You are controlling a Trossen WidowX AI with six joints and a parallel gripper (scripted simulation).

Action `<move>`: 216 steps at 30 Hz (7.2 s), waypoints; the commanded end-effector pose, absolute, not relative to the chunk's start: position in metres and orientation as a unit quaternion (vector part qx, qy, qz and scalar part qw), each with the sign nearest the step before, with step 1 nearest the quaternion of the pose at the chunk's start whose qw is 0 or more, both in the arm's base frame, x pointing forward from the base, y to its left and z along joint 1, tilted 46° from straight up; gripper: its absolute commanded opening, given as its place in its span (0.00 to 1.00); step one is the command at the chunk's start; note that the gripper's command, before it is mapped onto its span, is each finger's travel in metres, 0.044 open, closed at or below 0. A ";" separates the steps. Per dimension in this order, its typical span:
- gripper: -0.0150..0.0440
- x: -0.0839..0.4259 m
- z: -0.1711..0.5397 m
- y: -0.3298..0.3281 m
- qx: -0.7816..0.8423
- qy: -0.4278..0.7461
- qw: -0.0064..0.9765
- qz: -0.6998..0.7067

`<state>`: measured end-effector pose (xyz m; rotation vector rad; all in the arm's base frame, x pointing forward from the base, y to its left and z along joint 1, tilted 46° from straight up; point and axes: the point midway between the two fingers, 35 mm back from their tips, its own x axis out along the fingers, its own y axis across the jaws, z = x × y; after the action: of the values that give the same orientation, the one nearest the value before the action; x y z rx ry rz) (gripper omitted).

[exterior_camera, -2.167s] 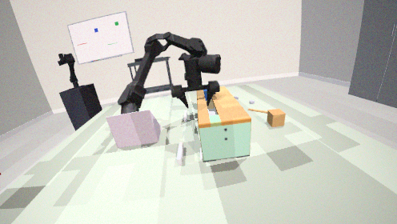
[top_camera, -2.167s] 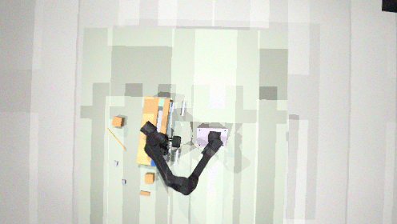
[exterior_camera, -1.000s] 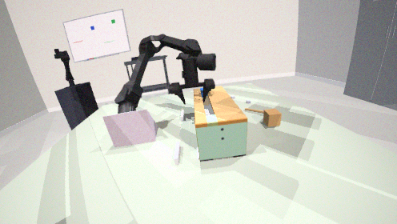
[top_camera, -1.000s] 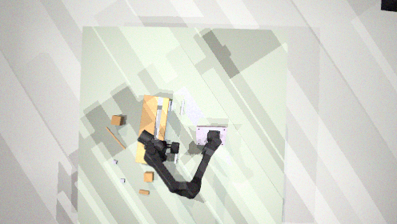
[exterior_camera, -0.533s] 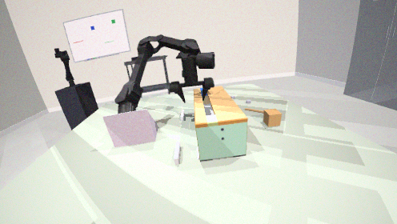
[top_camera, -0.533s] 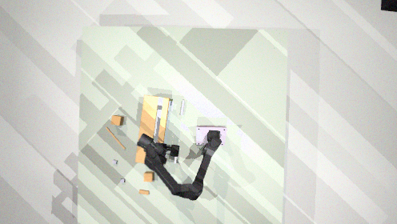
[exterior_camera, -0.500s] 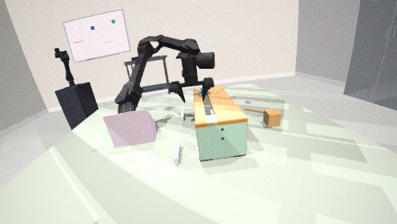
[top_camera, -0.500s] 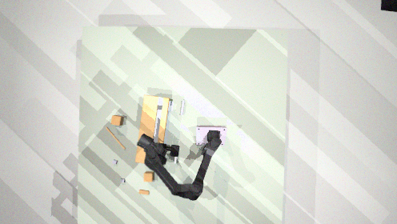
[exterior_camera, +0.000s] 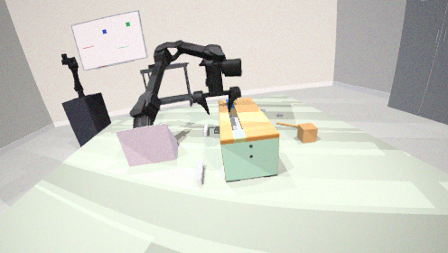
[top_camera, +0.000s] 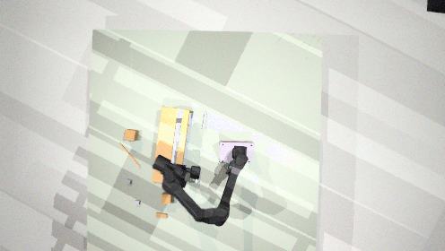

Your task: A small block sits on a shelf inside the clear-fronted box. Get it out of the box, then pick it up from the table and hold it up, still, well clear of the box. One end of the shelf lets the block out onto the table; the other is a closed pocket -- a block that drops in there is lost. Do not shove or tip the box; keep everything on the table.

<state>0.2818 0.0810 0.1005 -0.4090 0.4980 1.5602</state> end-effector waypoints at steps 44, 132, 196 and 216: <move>0.74 0.245 0.171 0.053 -0.751 -0.210 0.330 0.532; 0.25 0.239 0.104 0.124 -0.751 -0.215 0.328 0.532; 0.25 0.226 0.120 0.081 0.068 0.434 0.790 0.428; 0.25 0.223 0.129 0.069 0.397 0.565 0.685 0.232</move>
<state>0.2230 0.0707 0.1265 0.7658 1.2210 0.5879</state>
